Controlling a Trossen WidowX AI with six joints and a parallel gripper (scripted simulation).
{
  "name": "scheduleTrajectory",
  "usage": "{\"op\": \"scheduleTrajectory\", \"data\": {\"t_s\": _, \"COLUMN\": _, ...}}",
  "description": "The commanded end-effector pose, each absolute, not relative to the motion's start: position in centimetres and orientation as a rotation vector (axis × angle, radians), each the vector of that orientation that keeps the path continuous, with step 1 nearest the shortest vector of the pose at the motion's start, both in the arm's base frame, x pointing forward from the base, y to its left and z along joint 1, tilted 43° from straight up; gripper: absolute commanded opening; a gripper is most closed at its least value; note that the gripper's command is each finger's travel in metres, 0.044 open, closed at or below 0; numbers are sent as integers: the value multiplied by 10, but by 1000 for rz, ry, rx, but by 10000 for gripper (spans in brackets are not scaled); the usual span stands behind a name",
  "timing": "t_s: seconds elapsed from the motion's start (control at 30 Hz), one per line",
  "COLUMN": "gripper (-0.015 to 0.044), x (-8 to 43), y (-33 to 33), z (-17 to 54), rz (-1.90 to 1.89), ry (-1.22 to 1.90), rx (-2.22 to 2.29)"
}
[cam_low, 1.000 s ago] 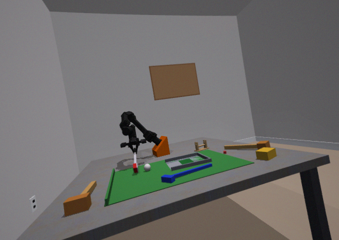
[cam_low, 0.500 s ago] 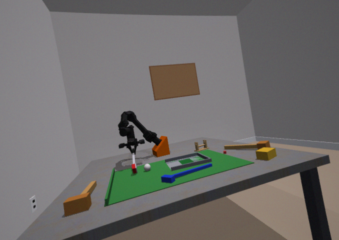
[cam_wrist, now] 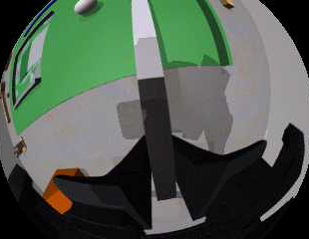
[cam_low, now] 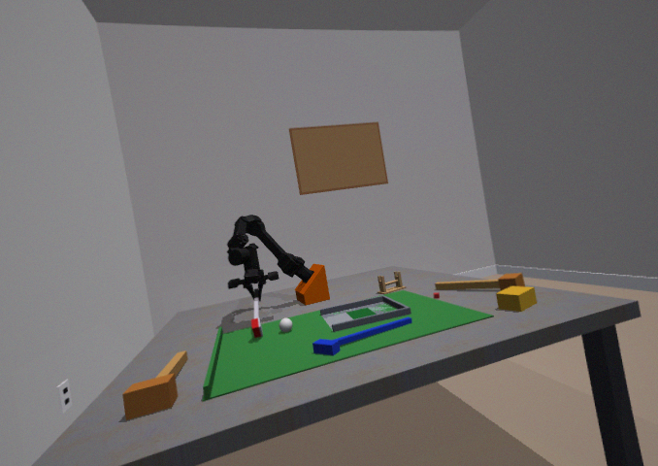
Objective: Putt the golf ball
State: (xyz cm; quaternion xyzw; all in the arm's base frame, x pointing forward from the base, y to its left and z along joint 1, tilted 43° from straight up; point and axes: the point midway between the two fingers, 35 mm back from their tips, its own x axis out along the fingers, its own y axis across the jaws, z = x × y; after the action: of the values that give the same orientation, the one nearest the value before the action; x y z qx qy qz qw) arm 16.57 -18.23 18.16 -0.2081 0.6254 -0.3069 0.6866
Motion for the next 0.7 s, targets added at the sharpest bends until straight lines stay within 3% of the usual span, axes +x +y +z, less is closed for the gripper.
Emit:
{"op": "scheduleTrajectory", "data": {"t_s": 0.0, "gripper": 0, "x": 178, "y": -158, "z": 155, "rz": -660, "ry": 1416, "rx": -451}}
{"op": "scheduleTrajectory", "data": {"t_s": 0.3, "gripper": 0, "x": 183, "y": -90, "z": 95, "rz": -674, "ry": 1406, "rx": -472}}
{"op": "scheduleTrajectory", "data": {"t_s": 0.67, "gripper": 0, "x": 184, "y": -72, "z": 110, "rz": -670, "ry": 1407, "rx": -469}}
